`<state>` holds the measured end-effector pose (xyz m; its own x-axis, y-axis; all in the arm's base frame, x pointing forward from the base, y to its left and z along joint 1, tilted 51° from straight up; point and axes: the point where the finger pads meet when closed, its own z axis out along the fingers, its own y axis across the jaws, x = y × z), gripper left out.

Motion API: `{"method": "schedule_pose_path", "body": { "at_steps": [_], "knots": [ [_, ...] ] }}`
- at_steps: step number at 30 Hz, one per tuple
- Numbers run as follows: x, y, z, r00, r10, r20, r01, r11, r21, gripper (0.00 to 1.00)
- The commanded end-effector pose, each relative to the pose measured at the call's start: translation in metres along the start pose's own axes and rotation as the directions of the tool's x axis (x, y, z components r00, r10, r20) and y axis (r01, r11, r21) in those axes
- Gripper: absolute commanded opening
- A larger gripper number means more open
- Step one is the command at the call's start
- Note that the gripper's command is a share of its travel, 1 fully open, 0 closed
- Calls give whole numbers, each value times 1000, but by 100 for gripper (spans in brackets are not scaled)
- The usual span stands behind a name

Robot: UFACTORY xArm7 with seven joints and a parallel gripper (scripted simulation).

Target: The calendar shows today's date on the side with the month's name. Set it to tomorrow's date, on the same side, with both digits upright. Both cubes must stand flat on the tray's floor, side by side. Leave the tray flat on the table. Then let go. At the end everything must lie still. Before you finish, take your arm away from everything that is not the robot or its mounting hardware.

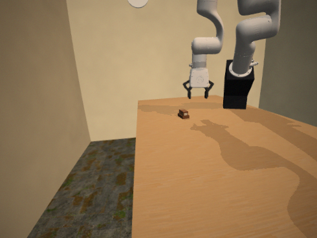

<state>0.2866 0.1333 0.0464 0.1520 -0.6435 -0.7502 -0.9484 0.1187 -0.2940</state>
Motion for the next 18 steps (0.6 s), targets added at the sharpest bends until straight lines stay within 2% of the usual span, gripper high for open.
{"method": "schedule_pose_path", "body": {
  "at_steps": [1, 5, 8, 11, 18],
  "knots": [
    [-2, 10, 0, 985, 172, -17, -172, 985, -16, 100],
    [-4, 19, 0, 954, 299, -29, -299, 954, -19, 100],
    [-4, 19, 0, 953, 301, -29, -302, 953, -19, 100],
    [-5, 26, 0, 924, 381, -38, -382, 924, -20, 100],
    [-5, 27, 1, 918, 395, -39, -396, 918, -19, 100]
  ]
}}
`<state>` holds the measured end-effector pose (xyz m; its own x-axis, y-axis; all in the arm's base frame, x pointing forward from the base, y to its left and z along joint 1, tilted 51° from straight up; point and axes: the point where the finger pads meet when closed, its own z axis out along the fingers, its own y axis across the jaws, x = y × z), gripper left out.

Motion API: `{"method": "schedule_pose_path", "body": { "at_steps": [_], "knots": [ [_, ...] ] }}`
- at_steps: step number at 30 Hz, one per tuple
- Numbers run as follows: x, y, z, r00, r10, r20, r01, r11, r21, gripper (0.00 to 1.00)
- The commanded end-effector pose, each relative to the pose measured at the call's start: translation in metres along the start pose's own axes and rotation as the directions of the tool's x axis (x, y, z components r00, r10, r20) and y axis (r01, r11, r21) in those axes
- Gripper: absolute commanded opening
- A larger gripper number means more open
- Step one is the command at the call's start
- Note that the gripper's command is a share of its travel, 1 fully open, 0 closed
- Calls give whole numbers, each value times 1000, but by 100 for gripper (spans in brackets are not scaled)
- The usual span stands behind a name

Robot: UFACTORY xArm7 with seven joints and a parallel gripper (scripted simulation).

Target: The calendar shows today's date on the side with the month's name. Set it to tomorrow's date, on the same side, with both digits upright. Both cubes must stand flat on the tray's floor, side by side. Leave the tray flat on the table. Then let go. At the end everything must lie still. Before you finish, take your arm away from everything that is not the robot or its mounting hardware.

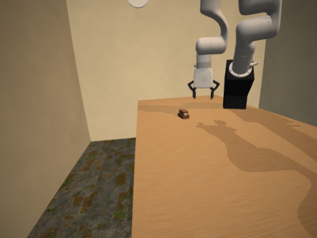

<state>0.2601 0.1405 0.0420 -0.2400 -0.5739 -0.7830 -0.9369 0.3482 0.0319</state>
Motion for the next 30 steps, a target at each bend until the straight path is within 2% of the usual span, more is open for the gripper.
{"method": "schedule_pose_path", "body": {
  "at_steps": [1, 11, 22, 30],
  "knots": [
    [0, -1, 1, 1000, 5, -1, -5, 1000, -2, 100],
    [0, 0, 16, 1000, 6, -2, -6, 1000, -2, 100],
    [-1, 0, 57, 1000, 6, -2, -6, 1000, -3, 100],
    [-1, 0, 60, 1000, 6, -2, -6, 1000, -3, 100]
  ]
}}
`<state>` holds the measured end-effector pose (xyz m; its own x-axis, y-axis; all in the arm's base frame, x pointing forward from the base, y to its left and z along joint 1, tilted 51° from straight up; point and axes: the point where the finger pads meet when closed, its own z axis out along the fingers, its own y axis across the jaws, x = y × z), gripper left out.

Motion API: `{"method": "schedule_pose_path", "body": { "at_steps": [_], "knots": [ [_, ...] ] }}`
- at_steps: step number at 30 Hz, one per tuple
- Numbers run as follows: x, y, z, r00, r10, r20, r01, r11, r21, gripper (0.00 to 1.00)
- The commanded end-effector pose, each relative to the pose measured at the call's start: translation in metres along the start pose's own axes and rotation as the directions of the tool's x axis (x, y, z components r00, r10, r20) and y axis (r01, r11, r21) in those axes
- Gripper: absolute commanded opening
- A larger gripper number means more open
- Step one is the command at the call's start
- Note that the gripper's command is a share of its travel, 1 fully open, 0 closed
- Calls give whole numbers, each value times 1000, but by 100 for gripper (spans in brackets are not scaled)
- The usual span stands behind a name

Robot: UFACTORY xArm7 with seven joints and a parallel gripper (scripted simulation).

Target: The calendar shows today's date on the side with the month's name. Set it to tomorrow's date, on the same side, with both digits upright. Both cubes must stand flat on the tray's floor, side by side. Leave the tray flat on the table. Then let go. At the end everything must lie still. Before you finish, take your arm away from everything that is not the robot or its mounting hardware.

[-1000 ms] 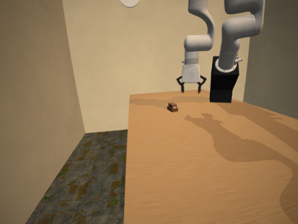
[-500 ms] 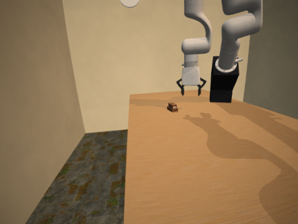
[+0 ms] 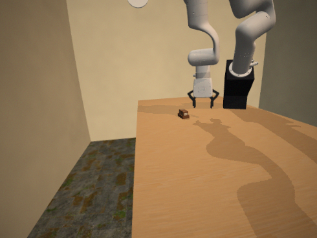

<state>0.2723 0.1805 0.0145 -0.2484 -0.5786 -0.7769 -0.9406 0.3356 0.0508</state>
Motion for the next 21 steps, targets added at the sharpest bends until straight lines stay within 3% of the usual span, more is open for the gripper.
{"method": "schedule_pose_path", "body": {
  "at_steps": [1, 14, 21],
  "knots": [
    [3, -2, 10, 1000, -1, 7, 1, 1000, 20, 100],
    [3, -2, 35, 1000, -1, 7, 0, 1000, 20, 100],
    [3, -2, 37, 1000, -1, 7, 0, 1000, 20, 100]
  ]
}}
